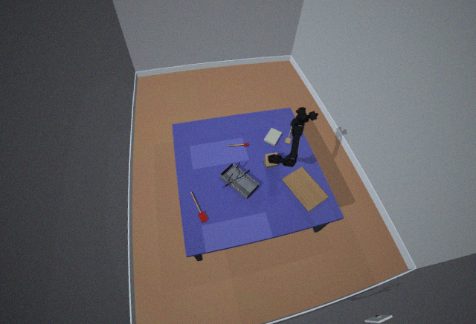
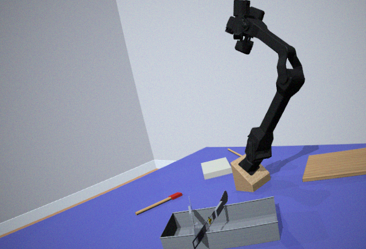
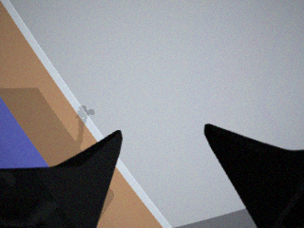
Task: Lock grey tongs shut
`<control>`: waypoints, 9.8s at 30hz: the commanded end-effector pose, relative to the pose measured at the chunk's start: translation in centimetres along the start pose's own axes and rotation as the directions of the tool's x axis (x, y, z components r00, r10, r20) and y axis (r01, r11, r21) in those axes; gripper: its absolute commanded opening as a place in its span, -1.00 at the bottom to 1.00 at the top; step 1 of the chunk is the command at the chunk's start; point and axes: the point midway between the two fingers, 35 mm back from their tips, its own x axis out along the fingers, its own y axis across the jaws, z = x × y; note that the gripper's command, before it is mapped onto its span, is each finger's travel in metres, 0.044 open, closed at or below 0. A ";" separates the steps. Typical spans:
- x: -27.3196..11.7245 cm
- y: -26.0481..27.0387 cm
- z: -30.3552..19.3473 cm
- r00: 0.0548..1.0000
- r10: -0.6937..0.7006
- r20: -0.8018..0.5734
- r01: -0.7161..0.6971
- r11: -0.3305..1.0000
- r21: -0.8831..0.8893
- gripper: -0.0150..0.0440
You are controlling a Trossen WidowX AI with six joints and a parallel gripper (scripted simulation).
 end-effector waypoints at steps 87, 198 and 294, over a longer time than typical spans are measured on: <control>-58.9 39.7 -20.7 0.077 0.825 -0.560 -0.342 0.550 0.762 1.00; -58.2 47.3 -26.7 0.077 0.826 -0.558 -0.347 0.547 0.762 -0.12; -57.4 30.3 -30.5 0.055 0.851 -0.522 -0.854 -0.231 -0.466 -1.00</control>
